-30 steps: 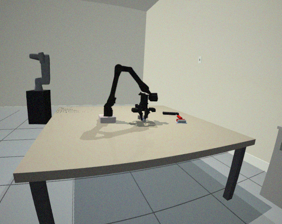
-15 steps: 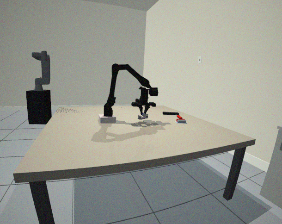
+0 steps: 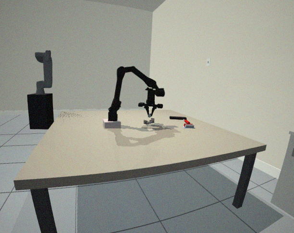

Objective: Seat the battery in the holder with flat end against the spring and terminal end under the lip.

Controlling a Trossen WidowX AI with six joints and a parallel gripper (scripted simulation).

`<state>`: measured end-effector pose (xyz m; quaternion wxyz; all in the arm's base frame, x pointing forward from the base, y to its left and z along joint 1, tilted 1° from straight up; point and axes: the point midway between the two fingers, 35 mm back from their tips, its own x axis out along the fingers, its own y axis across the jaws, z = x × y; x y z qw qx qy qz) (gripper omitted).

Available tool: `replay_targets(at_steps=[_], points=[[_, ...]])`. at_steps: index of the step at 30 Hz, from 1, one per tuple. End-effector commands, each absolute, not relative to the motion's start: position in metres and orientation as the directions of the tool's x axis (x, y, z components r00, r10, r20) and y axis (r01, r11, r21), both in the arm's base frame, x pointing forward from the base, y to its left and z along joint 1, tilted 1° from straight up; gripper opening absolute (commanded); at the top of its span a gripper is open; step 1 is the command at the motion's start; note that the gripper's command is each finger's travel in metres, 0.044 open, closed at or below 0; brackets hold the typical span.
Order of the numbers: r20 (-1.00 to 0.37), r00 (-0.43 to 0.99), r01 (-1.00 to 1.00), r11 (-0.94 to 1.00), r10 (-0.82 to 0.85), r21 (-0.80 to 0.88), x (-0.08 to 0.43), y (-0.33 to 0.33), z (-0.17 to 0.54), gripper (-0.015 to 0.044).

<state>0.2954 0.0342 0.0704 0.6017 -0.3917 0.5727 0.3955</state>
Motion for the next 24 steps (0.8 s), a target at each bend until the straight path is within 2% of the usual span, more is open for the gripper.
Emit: replay_targets(at_steps=[1,11,24], points=[[-0.999,0.029,-0.861,0.508,0.028,-0.011,0.299,0.048,0.074,0.0079],[-0.999,0.031,-0.63,0.777,0.031,0.004,0.302,0.081,0.085,0.0079],[-0.994,0.082,-0.612,0.791,0.072,0.007,0.304,0.084,0.074,0.0079]])
